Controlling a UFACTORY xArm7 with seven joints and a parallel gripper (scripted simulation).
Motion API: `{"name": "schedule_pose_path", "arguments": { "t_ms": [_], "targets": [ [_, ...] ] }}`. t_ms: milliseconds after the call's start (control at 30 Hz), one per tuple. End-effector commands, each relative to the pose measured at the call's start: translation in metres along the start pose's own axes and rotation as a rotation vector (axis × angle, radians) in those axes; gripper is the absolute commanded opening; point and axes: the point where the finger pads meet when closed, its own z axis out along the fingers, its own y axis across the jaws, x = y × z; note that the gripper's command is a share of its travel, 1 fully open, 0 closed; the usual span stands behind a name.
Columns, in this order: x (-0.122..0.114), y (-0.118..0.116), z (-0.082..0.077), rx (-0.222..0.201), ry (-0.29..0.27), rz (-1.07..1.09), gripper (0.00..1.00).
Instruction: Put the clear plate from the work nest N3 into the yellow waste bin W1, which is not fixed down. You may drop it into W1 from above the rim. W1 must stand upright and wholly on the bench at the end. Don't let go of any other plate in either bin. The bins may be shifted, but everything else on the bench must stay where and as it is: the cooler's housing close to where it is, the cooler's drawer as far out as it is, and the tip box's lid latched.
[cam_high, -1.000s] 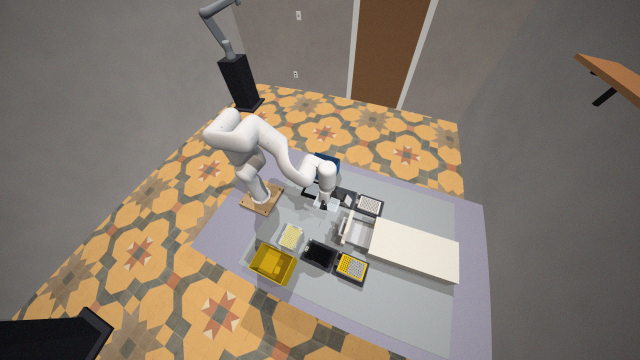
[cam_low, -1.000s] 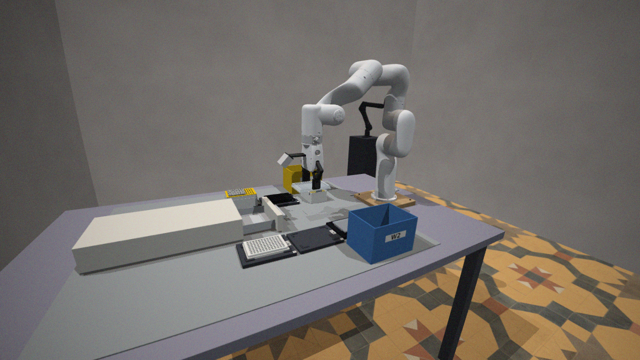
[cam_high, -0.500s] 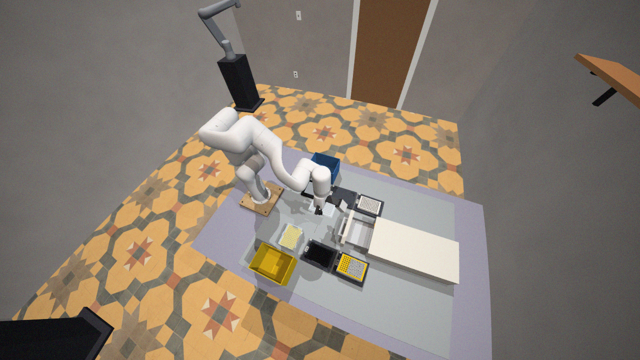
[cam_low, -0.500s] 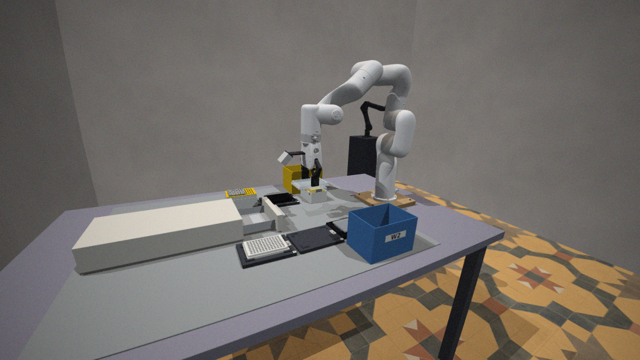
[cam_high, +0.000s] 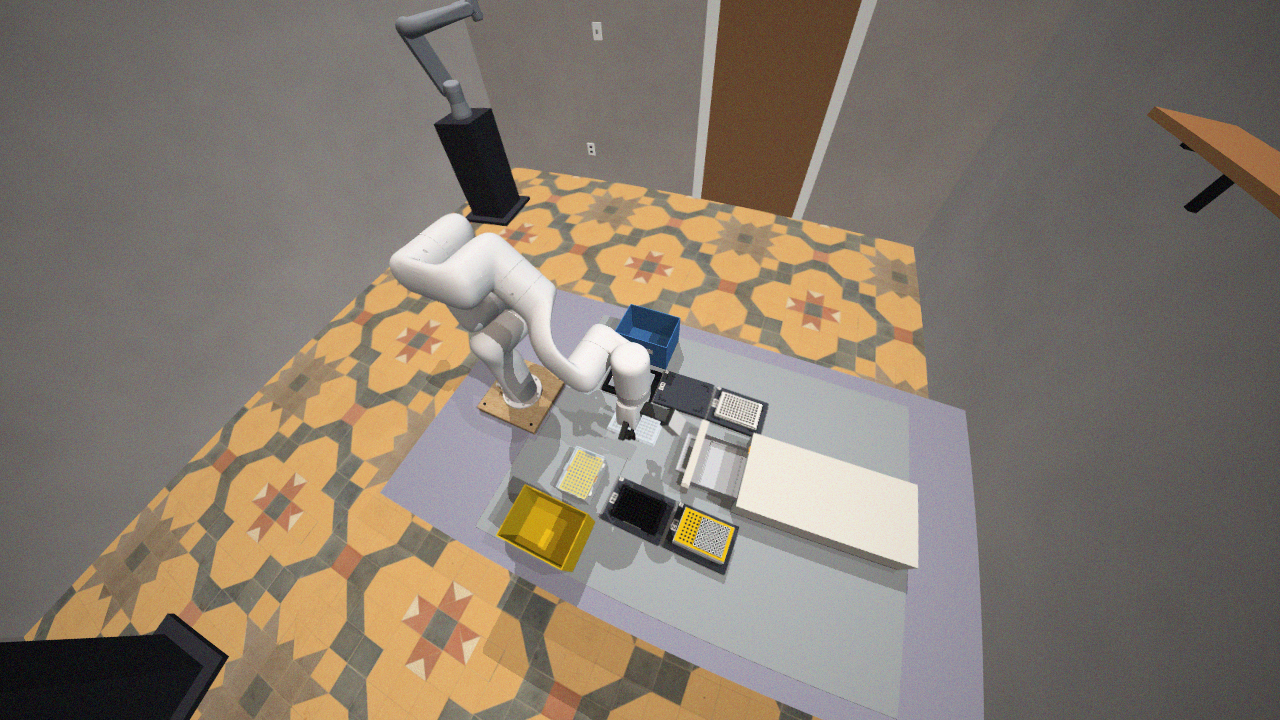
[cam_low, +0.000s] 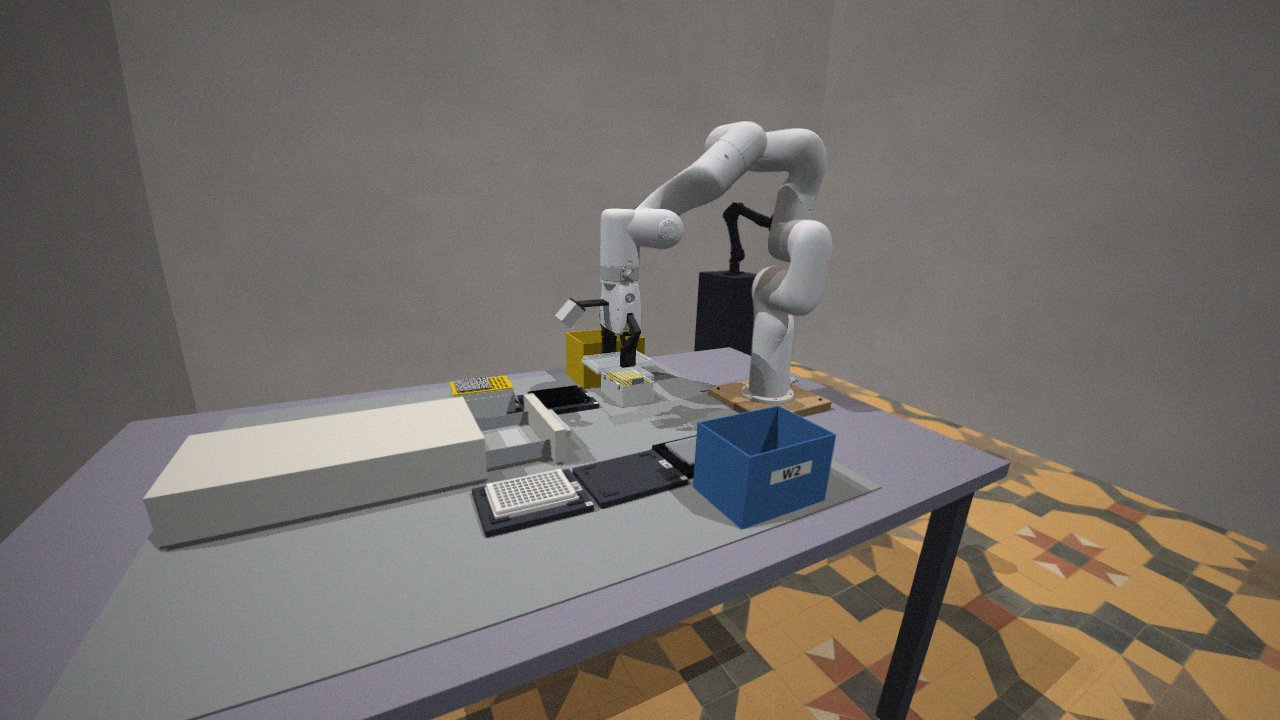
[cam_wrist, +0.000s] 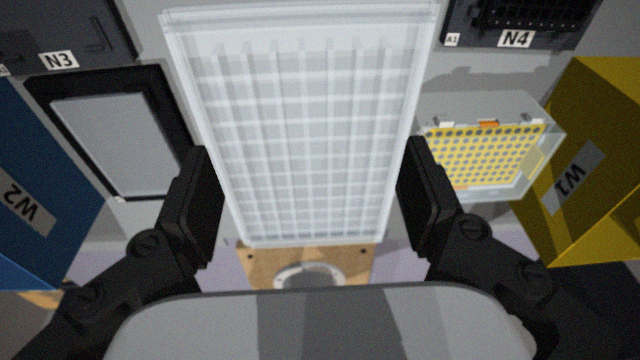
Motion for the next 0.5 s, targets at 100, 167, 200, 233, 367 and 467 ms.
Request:
{"name": "schedule_pose_path", "arguments": {
  "t_ms": [100, 167, 200, 233, 367, 467],
  "targets": [
    [-0.005, 0.019, -0.002, 0.0, 0.005, 0.0, 0.0],
    [-0.006, 0.021, -0.002, 0.0, 0.005, 0.0, 0.0],
    [-0.007, 0.024, -0.002, 0.0, 0.005, 0.0, 0.0],
    [-0.008, 0.026, -0.002, 0.0, 0.005, 0.0, 0.0],
    [-0.011, 0.036, -0.002, 0.0, 0.005, 0.0, 0.0],
    [-0.014, 0.044, -0.002, 0.0, 0.005, 0.0, 0.0]
  ]
}}
